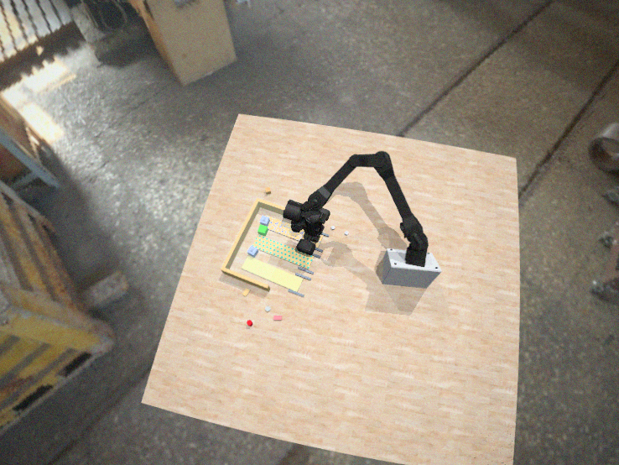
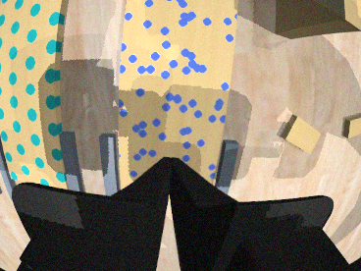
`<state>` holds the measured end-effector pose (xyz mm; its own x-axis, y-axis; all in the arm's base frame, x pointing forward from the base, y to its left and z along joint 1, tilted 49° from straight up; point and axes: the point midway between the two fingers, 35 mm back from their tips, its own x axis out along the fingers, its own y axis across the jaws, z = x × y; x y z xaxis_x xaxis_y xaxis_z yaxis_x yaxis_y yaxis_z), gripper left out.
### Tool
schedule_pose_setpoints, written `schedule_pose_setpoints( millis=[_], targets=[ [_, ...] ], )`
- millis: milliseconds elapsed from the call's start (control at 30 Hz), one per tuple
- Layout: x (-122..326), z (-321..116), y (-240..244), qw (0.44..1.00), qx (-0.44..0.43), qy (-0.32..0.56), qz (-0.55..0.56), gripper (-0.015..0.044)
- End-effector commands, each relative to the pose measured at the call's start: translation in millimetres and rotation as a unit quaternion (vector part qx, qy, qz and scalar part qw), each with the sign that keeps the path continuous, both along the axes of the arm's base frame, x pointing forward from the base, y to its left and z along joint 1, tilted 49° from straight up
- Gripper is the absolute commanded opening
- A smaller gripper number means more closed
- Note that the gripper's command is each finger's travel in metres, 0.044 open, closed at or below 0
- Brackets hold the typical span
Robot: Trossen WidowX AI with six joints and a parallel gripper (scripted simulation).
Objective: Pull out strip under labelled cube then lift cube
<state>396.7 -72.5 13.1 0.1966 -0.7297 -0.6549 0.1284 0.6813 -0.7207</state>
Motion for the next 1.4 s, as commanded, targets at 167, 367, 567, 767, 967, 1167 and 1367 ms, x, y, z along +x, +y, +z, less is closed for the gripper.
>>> schedule_pose_setpoints(
  millis=[167, 367, 567, 767, 967, 1167, 1367],
  targets=[
    [0.2, -1.0, 0.2, 1.0, 0.002, 0.001, 0.002, 0.0],
    [0.3, -1.2, 0.0, 1.0, 0.002, 0.001, 0.002, 0.0],
    [0.4, -1.6, -0.4, 1.0, 0.002, 0.001, 0.002, 0.0],
    [0.5, -2.0, -0.9, 1.0, 0.002, 0.001, 0.002, 0.0],
    [0.7, -2.4, -1.3, 1.0, 0.002, 0.001, 0.002, 0.0],
    [-0.2, -2.9, -1.7, 1.0, 0.002, 0.001, 0.002, 0.0],
    [-8.9, -4.9, -2.5, 1.0, 0.002, 0.002, 0.002, 0.0]
  ],
)
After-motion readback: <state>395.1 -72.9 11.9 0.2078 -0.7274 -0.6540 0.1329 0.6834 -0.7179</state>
